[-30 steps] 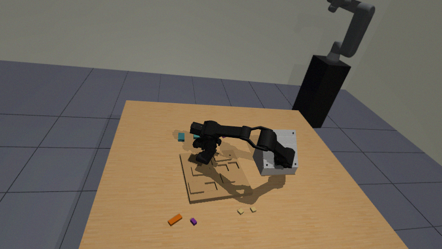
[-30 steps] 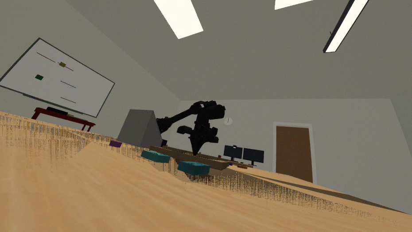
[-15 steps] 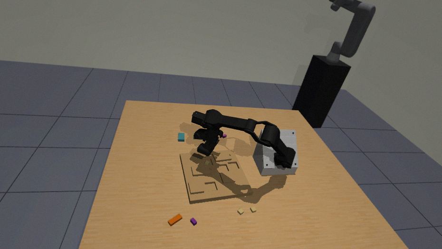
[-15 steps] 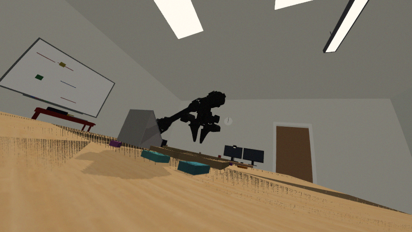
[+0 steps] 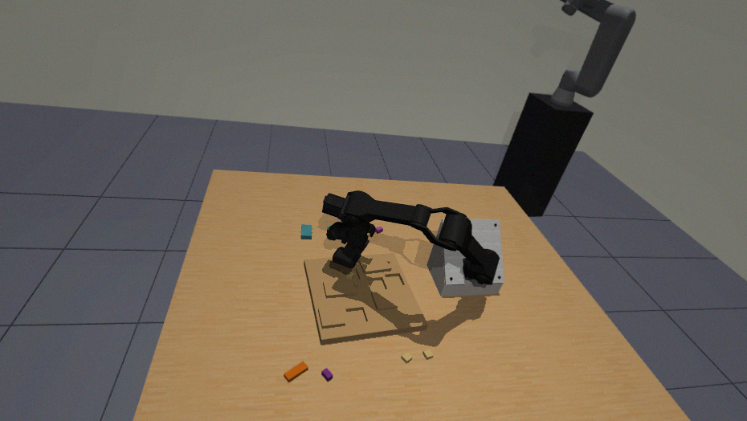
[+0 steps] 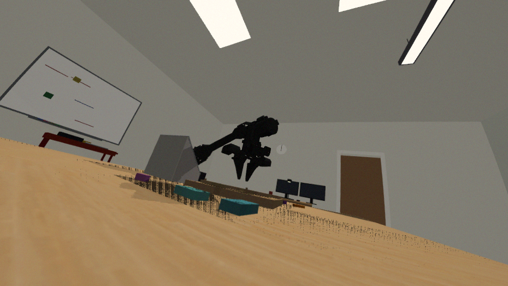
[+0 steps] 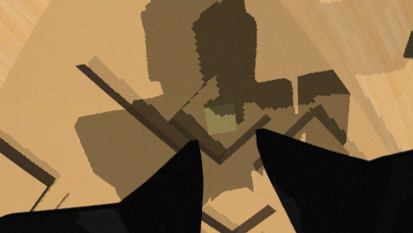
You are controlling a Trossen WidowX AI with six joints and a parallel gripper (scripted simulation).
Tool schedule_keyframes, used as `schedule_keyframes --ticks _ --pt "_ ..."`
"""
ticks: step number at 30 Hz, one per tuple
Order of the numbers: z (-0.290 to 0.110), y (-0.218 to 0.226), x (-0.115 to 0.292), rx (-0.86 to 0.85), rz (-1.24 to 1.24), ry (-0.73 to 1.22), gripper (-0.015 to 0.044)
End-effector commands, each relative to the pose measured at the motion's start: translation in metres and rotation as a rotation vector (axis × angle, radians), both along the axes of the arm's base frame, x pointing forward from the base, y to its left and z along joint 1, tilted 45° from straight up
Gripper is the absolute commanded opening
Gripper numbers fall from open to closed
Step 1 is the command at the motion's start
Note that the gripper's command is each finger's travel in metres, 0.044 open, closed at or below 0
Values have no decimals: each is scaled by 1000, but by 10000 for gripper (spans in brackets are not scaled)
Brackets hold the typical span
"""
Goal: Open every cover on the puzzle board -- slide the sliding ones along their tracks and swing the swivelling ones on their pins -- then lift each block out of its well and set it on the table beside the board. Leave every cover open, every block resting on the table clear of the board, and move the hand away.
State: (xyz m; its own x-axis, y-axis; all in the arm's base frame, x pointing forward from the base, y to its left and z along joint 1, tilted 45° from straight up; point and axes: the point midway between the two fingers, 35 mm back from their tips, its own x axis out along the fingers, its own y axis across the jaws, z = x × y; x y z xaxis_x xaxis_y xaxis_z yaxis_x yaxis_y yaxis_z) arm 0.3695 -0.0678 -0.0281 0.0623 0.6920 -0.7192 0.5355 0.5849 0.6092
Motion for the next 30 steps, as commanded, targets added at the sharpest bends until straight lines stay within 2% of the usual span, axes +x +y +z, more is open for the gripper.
schedule_keyframes --ticks 1,30 --pt "-7 8 -1 8 -3 8 144" --pt "-10 13 -1 8 -3 8 144"
